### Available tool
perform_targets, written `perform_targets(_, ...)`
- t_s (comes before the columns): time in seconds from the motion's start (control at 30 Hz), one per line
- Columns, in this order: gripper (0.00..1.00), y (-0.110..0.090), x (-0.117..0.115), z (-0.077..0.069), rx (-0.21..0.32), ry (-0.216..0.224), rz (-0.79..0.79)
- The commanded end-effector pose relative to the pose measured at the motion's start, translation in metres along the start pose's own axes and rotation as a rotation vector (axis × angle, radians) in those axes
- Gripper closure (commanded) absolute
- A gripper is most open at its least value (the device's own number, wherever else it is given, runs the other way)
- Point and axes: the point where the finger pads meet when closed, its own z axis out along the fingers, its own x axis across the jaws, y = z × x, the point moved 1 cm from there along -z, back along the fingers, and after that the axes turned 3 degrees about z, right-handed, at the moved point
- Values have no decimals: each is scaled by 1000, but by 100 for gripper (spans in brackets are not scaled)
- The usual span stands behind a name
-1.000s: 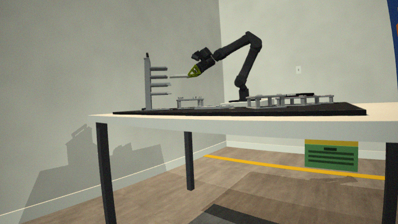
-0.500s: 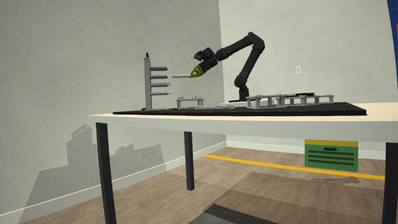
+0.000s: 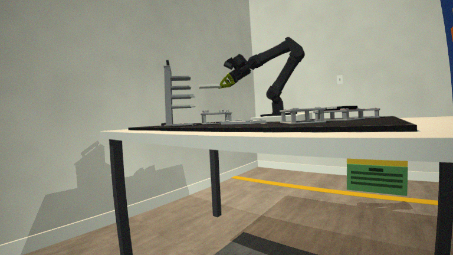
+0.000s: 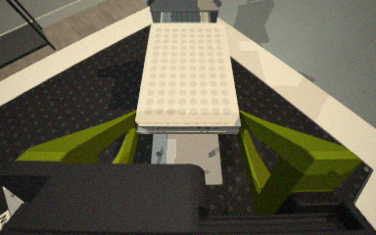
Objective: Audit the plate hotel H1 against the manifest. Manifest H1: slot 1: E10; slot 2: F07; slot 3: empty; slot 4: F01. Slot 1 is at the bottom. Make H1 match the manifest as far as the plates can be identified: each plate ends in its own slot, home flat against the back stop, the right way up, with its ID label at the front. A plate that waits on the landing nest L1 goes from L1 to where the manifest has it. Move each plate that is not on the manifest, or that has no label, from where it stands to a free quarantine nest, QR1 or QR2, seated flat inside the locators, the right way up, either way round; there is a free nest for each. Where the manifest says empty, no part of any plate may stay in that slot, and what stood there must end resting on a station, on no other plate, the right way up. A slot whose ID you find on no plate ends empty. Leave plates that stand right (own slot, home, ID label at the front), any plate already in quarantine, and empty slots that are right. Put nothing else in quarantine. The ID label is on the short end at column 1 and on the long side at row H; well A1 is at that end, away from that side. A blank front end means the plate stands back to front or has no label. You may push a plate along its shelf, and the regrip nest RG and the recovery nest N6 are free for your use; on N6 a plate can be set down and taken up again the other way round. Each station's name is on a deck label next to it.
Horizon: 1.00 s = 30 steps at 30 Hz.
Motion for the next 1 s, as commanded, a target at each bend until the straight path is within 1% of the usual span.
perform_targets(0.0, 14, 2, 2, -5, -11, 11, -8)
perform_targets(0.43, 14, 7, 2, -10, -11, 11, -8)
perform_targets(0.97, 14, 18, 3, -16, -11, 11, -8)
